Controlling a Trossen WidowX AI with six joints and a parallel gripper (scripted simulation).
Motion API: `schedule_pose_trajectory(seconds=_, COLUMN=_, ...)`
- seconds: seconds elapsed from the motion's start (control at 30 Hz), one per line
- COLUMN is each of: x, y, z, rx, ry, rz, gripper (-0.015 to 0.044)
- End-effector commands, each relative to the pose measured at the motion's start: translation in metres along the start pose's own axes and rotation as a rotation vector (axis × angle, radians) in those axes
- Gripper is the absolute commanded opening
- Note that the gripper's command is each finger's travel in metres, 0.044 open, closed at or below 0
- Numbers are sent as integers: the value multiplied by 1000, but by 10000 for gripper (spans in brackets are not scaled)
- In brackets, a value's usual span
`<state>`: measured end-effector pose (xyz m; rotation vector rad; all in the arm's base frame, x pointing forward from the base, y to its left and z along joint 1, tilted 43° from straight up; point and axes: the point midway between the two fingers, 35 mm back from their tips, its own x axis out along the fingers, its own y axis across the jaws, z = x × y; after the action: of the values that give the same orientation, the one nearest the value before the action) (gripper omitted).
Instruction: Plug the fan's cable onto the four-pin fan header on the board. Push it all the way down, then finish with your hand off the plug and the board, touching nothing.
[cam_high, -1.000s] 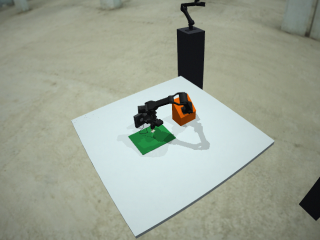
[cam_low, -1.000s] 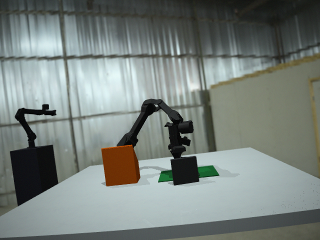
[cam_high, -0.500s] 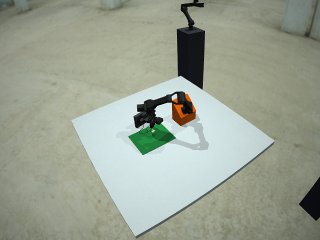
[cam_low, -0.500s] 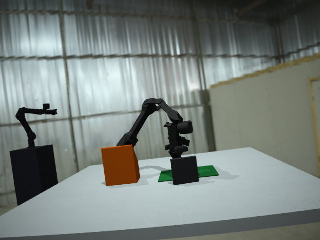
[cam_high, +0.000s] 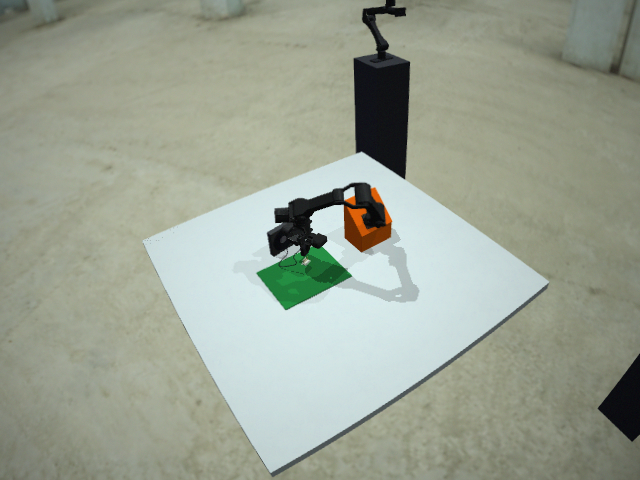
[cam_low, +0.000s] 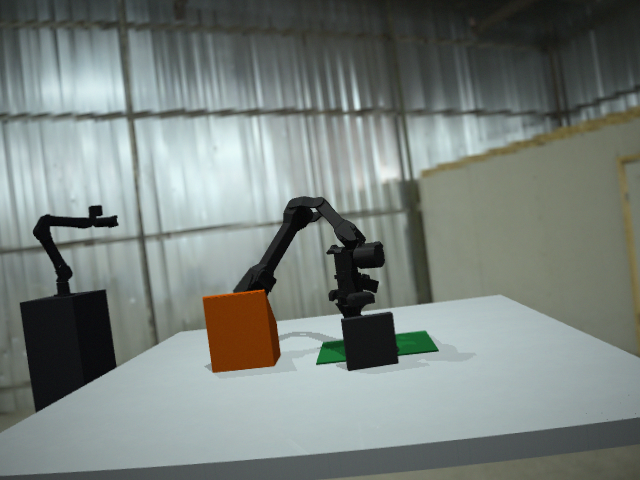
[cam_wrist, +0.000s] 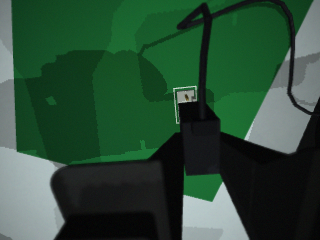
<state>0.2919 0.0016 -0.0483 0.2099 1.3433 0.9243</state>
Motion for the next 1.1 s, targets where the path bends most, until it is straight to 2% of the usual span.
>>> schedule_pose_trajectory(seconds=0.0, x=7, y=0, z=-1, rx=-4, ry=3, rz=-2, gripper=0)
schedule_pose_trajectory(seconds=0.1, x=22, y=0, z=-1, rx=-4, ry=2, rz=-1, gripper=0)
schedule_pose_trajectory(seconds=1.07, x=24, y=0, z=1, rx=7, ry=2, rz=-1, gripper=0)
